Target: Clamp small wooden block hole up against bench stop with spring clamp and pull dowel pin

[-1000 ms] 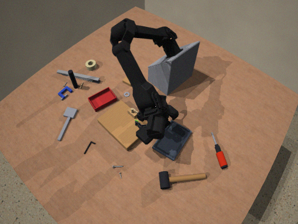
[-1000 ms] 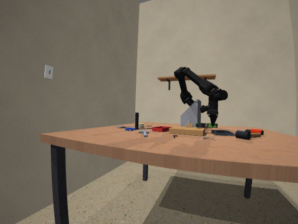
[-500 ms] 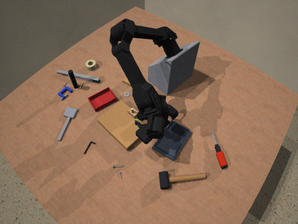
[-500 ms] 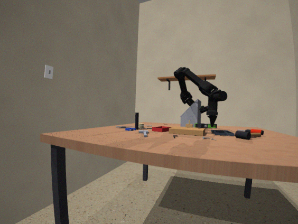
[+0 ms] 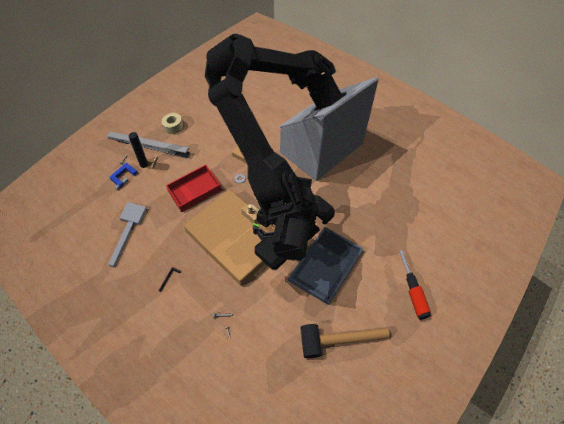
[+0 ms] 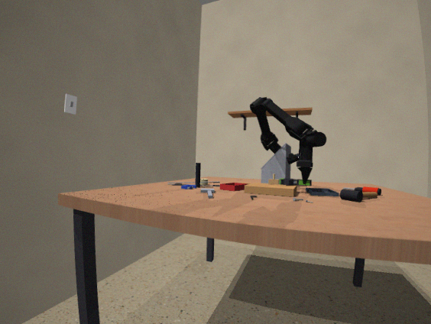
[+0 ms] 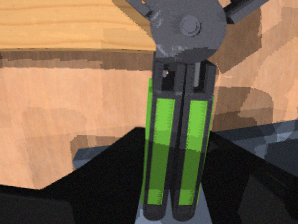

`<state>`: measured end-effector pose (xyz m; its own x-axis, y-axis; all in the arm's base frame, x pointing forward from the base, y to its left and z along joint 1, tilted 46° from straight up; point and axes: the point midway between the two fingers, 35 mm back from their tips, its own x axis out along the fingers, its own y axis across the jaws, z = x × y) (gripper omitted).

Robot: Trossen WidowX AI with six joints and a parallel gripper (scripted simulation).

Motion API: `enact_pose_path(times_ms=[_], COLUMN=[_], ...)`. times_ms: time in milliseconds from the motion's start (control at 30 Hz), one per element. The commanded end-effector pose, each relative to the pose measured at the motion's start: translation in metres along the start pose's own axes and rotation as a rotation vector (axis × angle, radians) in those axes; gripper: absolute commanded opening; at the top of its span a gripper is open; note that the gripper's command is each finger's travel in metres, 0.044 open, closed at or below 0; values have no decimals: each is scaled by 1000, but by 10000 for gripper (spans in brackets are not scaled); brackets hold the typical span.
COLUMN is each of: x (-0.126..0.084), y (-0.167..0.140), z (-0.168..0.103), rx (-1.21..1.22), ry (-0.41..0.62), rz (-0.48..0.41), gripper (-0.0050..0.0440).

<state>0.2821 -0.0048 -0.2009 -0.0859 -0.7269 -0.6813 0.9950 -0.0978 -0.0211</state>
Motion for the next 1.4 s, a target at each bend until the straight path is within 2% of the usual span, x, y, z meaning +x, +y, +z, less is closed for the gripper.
enact_pose_path(times_ms=[0,1367], x=[-2,-2], y=[2,2], z=[5,31], rx=[1,1], ry=[0,0], rz=[7,7], gripper=[0,0])
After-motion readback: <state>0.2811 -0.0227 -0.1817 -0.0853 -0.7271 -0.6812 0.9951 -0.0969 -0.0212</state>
